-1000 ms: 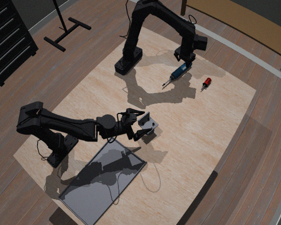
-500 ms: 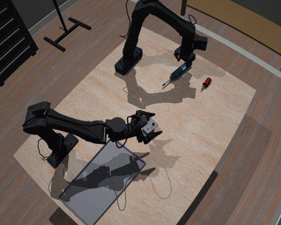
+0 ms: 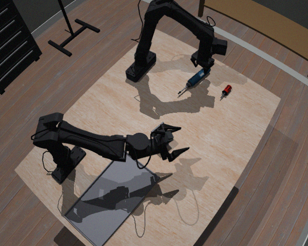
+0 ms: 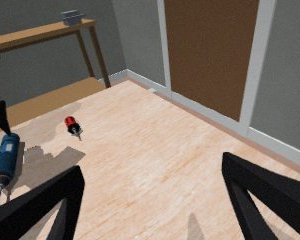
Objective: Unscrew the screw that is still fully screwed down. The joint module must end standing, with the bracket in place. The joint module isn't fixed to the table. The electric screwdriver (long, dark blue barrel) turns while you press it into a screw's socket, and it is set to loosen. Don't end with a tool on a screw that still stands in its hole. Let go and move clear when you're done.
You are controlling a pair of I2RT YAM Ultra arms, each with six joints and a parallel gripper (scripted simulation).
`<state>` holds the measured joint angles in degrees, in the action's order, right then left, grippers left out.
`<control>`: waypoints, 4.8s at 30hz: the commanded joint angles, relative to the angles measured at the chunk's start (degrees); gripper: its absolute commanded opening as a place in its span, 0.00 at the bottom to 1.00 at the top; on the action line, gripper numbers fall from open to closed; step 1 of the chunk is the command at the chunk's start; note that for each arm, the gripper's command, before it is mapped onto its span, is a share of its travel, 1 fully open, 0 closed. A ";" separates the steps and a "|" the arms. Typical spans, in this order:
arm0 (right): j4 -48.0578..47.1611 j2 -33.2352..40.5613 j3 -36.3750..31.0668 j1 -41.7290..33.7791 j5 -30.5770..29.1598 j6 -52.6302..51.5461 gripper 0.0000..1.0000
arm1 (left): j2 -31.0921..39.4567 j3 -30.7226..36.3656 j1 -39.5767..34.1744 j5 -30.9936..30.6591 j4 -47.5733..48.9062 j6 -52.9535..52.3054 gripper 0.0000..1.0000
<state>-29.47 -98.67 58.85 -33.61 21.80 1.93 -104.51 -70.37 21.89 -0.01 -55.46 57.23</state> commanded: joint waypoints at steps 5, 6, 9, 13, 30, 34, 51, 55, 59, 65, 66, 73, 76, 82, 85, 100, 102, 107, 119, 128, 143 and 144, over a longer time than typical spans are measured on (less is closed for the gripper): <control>2.56 -4.37 7.87 2.53 2.58 -1.07 0.86 | 0.38 -0.50 -0.01 0.02 -0.59 -0.08 0.65; 2.67 -4.46 8.03 2.49 2.60 -1.06 0.86 | 0.38 -0.50 -0.01 0.02 -0.59 -0.08 0.65; 2.75 -2.71 8.07 1.76 2.65 -1.02 0.86 | 0.38 -0.50 -0.01 0.02 -0.59 -0.08 0.65; 3.13 -6.97 11.59 4.06 3.76 -1.31 0.86 | 0.38 -0.50 -0.01 0.02 -0.59 -0.08 0.65; 5.38 -15.23 23.81 8.24 6.95 -2.15 0.86 | 0.38 -0.50 -0.01 0.02 -0.59 -0.08 0.65; 5.98 -17.93 27.73 9.64 7.99 -2.45 0.86 | 0.38 -0.50 -0.01 0.02 -0.59 -0.08 0.65; 8.17 -26.13 39.82 13.83 11.16 -3.30 0.86 | 0.38 -0.50 -0.01 0.02 -0.59 -0.08 0.65; 9.04 -29.08 44.27 15.14 12.11 -3.62 0.86 | 0.38 -0.50 -0.01 0.02 -0.59 -0.08 0.65; 9.61 -28.17 44.98 14.10 12.28 -3.41 0.86 | 0.38 -0.50 -0.01 0.02 -0.59 -0.08 0.65; 9.95 -32.35 49.03 16.97 13.58 -3.89 0.86 | 0.38 -0.50 -0.01 0.02 -0.59 -0.08 0.65; 10.05 -32.97 49.91 17.32 13.83 -3.97 0.86 | 0.38 -0.50 -0.01 0.02 -0.59 -0.08 0.65; 11.46 -37.49 56.75 19.34 15.34 -4.45 0.86 | 0.38 -0.50 -0.01 0.02 -0.59 -0.08 0.65; 11.84 -37.55 57.23 18.39 15.45 -4.24 0.86 | 0.38 -0.50 -0.01 0.02 -0.59 -0.08 0.65; 12.03 -35.71 57.41 18.48 15.54 -4.11 0.86 | 0.38 -0.50 -0.01 0.02 -0.59 -0.08 0.65; 11.46 -36.83 56.43 18.79 15.06 -3.89 0.86 | 0.38 -0.50 -0.01 0.02 -0.59 -0.08 0.65; 11.46 -36.83 56.42 18.79 15.06 -3.89 0.86 | 0.38 -0.50 -0.01 0.02 -0.59 -0.08 0.65; 11.46 -36.83 56.42 18.79 15.06 -3.89 0.86 | 0.38 -0.50 -0.01 0.02 -0.59 -0.08 0.65; 11.46 -36.83 56.42 18.79 15.06 -3.89 0.86 | 0.38 -0.50 -0.01 0.02 -0.59 -0.08 0.65; 11.46 -36.83 56.42 18.79 15.06 -3.89 0.86 | 3.99 -1.56 -2.16 -3.47 -2.19 -9.38 0.65; 11.46 -36.83 56.42 18.79 15.06 -3.89 0.86 | 3.59 -2.13 -2.29 -5.27 -3.13 -14.02 0.65; 11.46 -36.83 56.42 18.79 15.06 -3.89 0.86 | 7.09 -2.96 -4.59 -10.11 -5.75 -27.71 0.65; 11.46 -36.83 56.42 18.79 15.06 -3.89 0.86 | 7.09 -2.96 -4.59 -10.11 -5.75 -27.71 0.65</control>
<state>-18.52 -135.94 114.74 -14.85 36.58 -1.87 -97.78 -71.57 17.34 -8.97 -59.81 31.83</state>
